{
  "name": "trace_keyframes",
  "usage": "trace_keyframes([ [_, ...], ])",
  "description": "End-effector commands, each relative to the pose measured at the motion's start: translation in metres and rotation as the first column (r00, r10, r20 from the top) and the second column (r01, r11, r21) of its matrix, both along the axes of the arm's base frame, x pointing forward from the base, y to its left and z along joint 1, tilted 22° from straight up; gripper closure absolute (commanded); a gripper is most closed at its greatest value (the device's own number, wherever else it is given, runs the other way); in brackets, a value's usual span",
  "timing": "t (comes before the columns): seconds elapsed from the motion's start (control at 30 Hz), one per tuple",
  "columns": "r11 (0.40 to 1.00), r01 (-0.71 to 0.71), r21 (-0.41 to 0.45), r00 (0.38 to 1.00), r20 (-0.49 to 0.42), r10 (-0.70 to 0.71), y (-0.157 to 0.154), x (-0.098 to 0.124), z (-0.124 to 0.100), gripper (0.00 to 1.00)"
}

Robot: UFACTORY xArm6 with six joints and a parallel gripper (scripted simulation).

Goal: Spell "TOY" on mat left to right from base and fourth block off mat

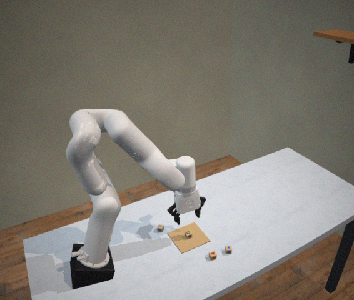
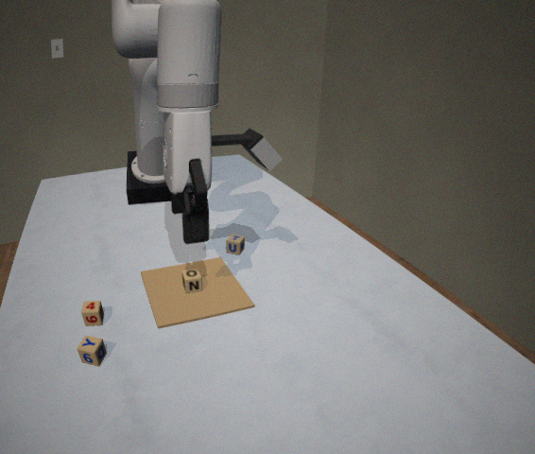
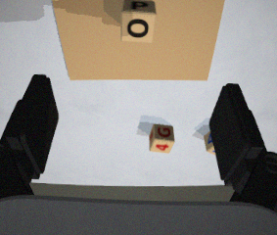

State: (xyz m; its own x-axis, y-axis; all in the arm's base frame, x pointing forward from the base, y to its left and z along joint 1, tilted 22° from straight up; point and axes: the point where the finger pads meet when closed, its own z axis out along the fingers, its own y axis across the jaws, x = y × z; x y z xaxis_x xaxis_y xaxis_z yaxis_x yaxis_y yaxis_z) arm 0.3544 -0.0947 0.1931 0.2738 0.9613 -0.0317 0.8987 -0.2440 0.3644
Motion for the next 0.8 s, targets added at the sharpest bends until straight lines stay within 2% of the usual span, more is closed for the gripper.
trace_keyframes([
  [0.0,1.000,0.000,-0.001,1.000,0.004,0.000,0.000,0.001,0.002,0.00],
  [0.27,1.000,0.025,0.009,1.000,0.006,-0.025,0.005,-0.001,0.000,0.00],
  [0.47,0.983,0.171,0.067,0.985,0.014,-0.173,0.035,-0.010,-0.011,0.00],
  [0.53,0.983,0.171,0.067,0.985,0.014,-0.173,0.035,-0.010,-0.011,0.00],
  [0.77,0.938,0.324,0.128,0.944,0.018,-0.328,0.064,-0.023,-0.023,0.00],
])
